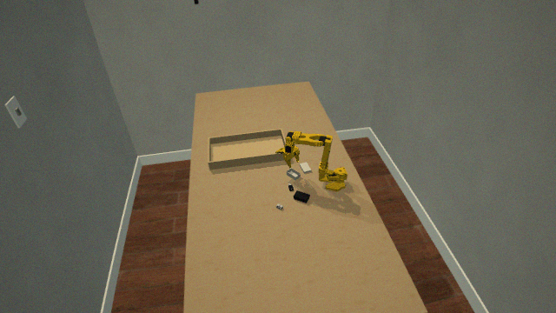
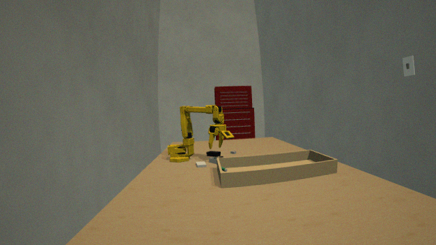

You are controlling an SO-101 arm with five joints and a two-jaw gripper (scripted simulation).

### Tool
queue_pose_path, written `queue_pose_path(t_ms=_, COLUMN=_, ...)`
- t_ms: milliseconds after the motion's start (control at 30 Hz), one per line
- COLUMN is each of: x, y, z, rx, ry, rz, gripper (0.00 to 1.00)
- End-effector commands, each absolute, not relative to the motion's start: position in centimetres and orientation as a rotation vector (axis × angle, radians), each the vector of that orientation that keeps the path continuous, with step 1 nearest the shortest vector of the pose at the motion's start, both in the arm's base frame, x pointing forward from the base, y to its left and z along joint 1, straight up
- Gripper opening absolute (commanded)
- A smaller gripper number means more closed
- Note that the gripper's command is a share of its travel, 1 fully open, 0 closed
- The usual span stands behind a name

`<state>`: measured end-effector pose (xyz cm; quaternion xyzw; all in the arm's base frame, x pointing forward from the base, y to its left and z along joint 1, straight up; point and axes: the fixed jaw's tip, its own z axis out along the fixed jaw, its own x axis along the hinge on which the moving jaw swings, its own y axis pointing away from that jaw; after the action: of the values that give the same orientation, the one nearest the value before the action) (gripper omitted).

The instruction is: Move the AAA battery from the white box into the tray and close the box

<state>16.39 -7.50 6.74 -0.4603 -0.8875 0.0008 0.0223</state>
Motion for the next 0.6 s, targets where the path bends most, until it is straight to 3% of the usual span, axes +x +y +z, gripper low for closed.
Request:
queue_pose_path(t_ms=0, x=16.78, y=-7.53, z=7.25, rx=-1.451, ry=-2.787, rz=0.0, gripper=0.28)
queue_pose_path(t_ms=567, x=16.76, y=-7.53, z=7.11, rx=-1.451, ry=-2.787, rz=0.0, gripper=0.28)
